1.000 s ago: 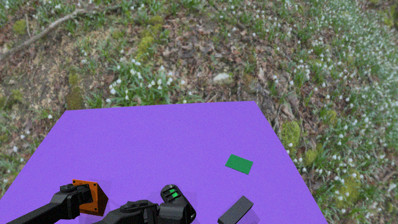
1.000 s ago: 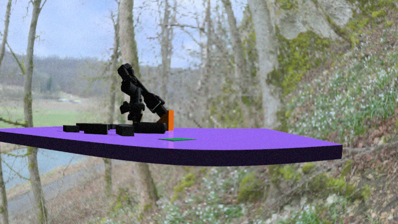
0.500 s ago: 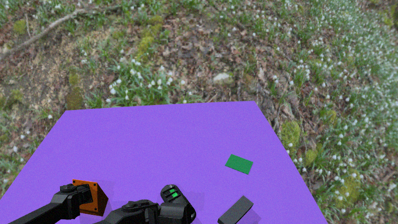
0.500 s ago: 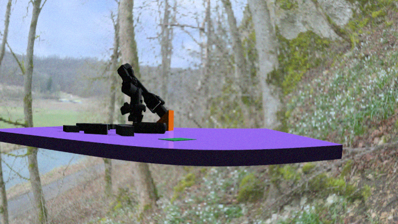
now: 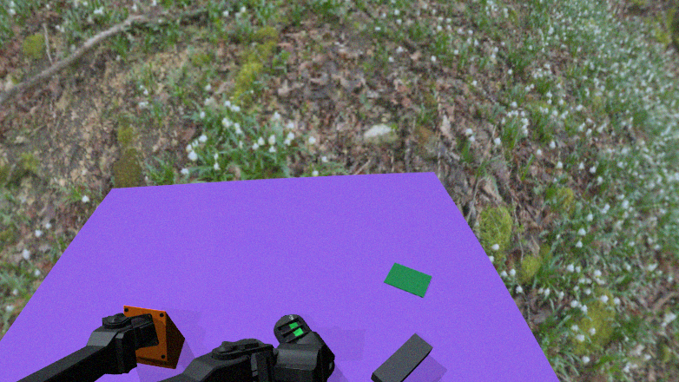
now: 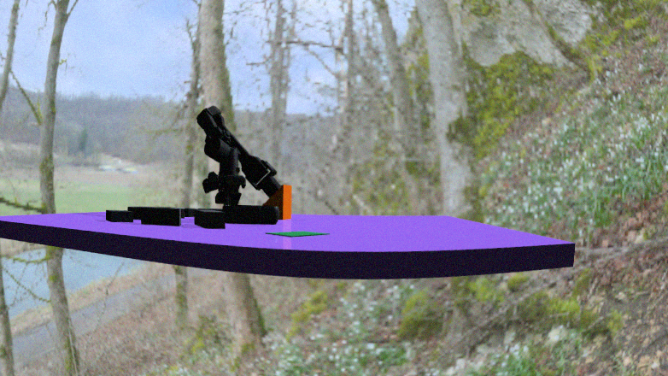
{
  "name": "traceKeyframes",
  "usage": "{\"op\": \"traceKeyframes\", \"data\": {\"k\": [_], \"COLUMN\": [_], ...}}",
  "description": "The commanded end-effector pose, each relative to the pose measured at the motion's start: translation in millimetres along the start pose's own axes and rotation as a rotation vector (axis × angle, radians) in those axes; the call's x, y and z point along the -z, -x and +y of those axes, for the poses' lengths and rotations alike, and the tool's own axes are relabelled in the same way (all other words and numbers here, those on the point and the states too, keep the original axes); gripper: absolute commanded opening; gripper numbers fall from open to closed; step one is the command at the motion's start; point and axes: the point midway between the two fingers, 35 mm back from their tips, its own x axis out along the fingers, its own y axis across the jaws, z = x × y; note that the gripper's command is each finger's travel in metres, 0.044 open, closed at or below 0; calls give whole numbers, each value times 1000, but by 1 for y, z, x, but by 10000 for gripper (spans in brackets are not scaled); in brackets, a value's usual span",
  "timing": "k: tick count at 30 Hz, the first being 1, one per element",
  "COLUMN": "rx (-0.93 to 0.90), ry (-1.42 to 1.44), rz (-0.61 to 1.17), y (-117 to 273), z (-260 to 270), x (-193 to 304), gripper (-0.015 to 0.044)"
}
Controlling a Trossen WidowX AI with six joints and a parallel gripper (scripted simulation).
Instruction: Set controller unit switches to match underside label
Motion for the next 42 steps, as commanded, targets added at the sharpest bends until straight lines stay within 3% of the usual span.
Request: {"op": "traceKeyframes", "data": {"k": [1,20,25,33,42], "rx": [-5,-6,-5,-3,153], "ry": [-7,-7,-6,-6,26], "rz": [-1,-1,1,3,57], "y": [-1,-4,50,54,59], "z": [4,17,9,9,47], "x": [-1,-2,-1,0,54], "gripper": [0,0,0,0,0]}}
